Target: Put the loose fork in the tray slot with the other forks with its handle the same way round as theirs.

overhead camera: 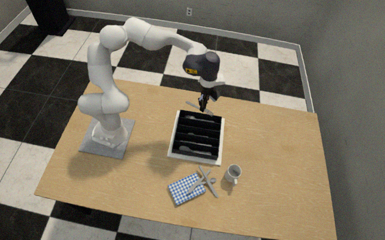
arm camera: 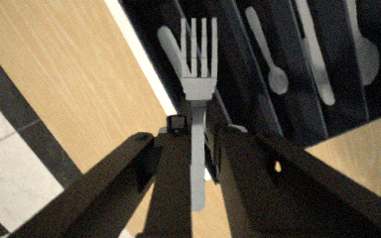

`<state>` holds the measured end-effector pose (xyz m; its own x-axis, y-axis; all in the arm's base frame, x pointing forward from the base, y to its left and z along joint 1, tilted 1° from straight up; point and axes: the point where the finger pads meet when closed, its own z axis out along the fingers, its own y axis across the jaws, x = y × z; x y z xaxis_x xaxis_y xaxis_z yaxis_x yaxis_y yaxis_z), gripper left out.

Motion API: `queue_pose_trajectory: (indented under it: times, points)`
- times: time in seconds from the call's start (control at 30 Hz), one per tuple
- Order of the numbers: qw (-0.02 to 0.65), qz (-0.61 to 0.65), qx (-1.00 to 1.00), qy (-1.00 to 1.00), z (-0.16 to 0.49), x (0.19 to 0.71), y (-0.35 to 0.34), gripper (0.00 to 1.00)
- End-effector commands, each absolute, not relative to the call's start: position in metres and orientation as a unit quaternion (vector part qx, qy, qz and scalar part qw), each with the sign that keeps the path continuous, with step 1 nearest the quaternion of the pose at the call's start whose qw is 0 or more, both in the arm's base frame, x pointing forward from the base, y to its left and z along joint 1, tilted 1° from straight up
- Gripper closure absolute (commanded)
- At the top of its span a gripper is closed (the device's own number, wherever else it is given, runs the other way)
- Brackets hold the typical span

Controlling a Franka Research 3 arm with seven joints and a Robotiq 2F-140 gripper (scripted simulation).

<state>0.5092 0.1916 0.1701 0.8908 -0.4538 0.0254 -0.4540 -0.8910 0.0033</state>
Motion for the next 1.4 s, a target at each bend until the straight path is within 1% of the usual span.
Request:
queue_pose_trajectory:
  times: [0.0,1.37]
  points:
    - [0.003,0.005,0.95,-0.314,0.1699,0.5061,0.1938,0.88]
    - [0.001,0.006,0.784,-0.62,0.1699,0.5062,0.1937,0.88]
